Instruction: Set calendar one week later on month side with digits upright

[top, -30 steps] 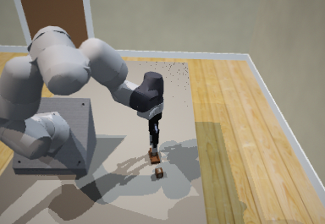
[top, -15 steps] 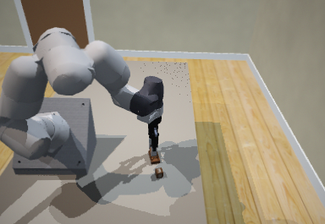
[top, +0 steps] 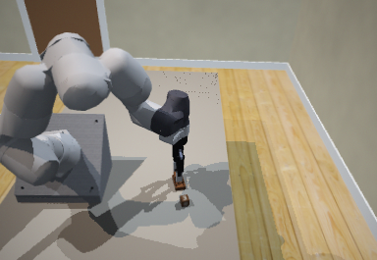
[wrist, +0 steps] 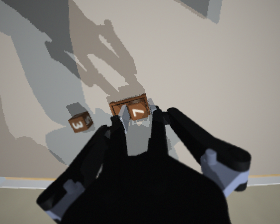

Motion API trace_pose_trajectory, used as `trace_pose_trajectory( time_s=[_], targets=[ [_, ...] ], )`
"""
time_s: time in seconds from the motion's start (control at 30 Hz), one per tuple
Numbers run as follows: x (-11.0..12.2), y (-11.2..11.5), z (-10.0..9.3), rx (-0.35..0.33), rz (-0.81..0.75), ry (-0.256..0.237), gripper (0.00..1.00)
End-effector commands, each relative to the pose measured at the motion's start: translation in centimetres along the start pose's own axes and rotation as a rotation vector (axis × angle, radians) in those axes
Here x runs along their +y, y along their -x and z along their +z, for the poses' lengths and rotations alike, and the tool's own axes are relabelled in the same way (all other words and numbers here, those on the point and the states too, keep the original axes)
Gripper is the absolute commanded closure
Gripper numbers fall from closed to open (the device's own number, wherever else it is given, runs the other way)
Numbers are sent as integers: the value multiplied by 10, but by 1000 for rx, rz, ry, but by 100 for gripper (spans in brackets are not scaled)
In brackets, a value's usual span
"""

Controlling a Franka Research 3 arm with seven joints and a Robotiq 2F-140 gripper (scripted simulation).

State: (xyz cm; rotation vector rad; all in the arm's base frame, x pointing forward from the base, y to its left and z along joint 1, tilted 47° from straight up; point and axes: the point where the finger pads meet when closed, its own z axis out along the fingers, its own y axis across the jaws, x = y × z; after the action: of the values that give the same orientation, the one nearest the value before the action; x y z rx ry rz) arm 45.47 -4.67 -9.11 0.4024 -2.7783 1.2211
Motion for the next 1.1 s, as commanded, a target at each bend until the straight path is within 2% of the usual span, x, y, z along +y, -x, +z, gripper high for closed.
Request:
trace_pose_trajectory(
  time_s=[0.0,0.93,0.97,1.07],
  targets=[
    [-1,1,1,-2,8,1,71],
    [-1,1,1,-2,8,1,71],
    [-1,1,1,-2,8,1,83],
    [-1,1,1,-2,8,1,83]
  ],
)
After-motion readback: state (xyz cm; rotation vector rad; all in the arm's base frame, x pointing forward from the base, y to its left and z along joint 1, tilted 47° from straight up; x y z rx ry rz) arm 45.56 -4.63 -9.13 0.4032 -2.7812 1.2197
